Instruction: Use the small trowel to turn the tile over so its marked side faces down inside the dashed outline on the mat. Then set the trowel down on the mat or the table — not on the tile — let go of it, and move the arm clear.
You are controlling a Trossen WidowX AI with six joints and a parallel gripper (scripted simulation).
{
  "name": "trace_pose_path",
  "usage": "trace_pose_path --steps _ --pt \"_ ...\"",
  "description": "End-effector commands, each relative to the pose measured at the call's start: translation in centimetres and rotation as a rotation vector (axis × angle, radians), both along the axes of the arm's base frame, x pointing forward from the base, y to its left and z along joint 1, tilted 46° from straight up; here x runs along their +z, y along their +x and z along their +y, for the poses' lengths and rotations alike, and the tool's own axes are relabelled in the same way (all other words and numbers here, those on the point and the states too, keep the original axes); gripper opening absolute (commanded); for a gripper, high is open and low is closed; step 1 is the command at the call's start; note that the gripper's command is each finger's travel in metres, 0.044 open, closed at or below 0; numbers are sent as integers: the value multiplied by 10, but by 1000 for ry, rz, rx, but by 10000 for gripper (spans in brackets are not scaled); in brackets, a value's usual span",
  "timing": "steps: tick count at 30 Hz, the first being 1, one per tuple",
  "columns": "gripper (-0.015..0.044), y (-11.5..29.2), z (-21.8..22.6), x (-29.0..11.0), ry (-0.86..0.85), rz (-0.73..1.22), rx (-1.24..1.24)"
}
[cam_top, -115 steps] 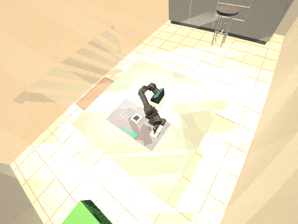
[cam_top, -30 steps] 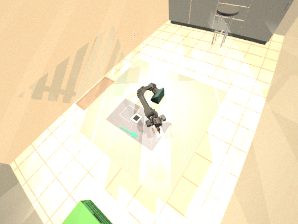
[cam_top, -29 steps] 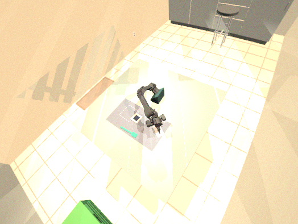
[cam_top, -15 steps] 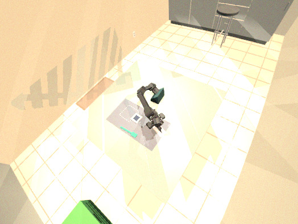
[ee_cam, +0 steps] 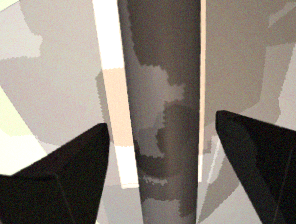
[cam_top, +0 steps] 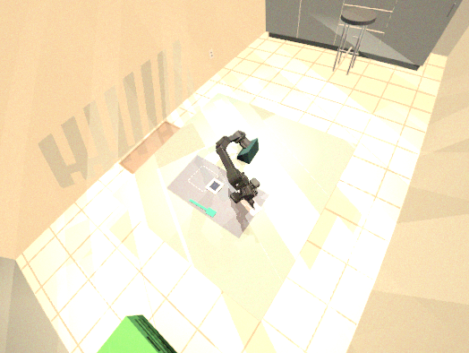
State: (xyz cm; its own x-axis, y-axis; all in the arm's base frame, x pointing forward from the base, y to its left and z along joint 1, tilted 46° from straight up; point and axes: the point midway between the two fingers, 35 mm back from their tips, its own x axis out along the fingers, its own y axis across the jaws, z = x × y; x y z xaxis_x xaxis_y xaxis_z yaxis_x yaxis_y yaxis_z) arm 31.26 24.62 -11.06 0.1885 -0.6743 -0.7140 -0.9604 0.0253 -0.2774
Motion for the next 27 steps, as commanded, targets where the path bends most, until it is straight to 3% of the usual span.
trace_pose_path --steps 1,19,27 --pt "270 0 0 0 -3 3 4" --pt "270 -12 28 34 -6 14 15" --pt "270 -11 29 33 42 -157 -167"
